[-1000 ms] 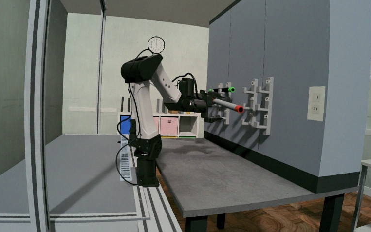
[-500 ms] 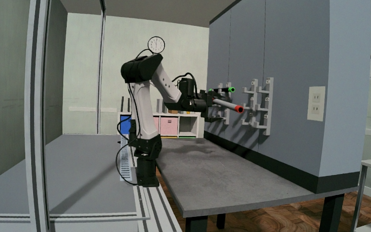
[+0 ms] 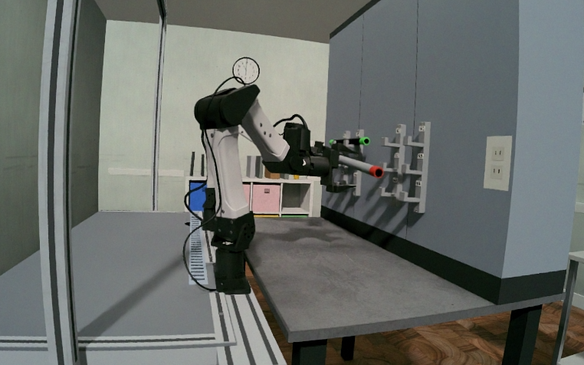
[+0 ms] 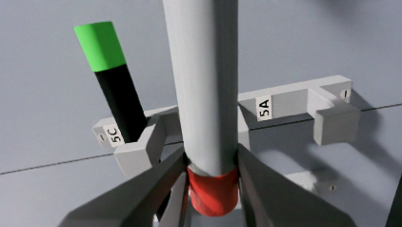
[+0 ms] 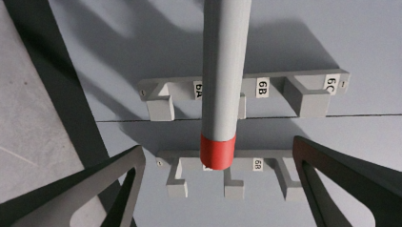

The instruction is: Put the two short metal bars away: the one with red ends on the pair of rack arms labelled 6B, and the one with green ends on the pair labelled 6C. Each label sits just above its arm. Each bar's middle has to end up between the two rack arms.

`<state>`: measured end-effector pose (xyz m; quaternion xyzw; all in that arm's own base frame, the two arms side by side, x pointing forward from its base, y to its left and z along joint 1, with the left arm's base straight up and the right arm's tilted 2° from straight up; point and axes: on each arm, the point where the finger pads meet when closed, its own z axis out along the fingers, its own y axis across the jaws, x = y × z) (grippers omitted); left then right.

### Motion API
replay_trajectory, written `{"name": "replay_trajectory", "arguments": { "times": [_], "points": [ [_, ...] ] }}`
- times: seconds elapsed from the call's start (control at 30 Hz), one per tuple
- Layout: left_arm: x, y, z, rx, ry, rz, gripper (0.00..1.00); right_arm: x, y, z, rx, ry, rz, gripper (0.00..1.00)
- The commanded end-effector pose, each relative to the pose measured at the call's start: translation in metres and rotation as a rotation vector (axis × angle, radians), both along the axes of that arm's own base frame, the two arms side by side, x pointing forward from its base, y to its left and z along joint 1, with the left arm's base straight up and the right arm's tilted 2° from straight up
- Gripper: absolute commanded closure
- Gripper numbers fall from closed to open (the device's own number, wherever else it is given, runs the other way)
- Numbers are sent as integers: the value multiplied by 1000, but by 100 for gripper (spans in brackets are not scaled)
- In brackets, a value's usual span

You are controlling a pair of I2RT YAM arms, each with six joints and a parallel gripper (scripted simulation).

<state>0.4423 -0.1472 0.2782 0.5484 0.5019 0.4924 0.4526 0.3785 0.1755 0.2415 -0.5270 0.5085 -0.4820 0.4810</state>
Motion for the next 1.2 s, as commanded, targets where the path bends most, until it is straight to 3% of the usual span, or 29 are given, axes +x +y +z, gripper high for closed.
{"name": "replay_trajectory", "arguments": {
  "times": [0.0, 1.17],
  "points": [
    [7, -4, 36, -87, -106, 7, 100, 10, 0, 16, 33, -34, -3, 0],
    [7, -4, 36, -87, -106, 7, 100, 45, 1, 15, 33, -34, -3, 0]
  ]
}}
